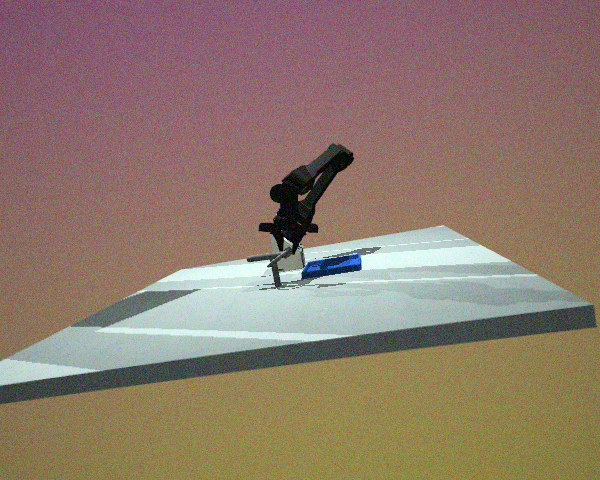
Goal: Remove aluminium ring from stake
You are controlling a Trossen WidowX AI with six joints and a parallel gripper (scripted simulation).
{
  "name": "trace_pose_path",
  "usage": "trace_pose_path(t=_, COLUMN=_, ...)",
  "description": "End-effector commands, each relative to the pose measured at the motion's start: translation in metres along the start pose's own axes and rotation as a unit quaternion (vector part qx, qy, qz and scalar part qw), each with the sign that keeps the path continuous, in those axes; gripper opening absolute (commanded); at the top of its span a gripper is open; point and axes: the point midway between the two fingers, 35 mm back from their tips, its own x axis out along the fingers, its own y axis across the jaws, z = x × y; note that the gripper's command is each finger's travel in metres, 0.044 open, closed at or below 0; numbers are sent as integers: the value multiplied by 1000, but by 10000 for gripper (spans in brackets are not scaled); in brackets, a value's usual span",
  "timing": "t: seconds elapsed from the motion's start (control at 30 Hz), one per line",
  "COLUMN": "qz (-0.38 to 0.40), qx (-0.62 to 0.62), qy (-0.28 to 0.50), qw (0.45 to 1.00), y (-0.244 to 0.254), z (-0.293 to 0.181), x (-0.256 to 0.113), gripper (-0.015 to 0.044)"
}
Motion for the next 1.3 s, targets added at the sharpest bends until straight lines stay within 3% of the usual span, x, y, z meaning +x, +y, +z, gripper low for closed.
trace_pose_path(t=0.0, qz=12, qx=4, qy=-1, qw=1000, y=-5, z=2, x=-3, gripper=0)
trace_pose_path(t=1.27, qz=114, qx=25, qy=0, qw=993, y=-36, z=0, x=5, gripper=0)
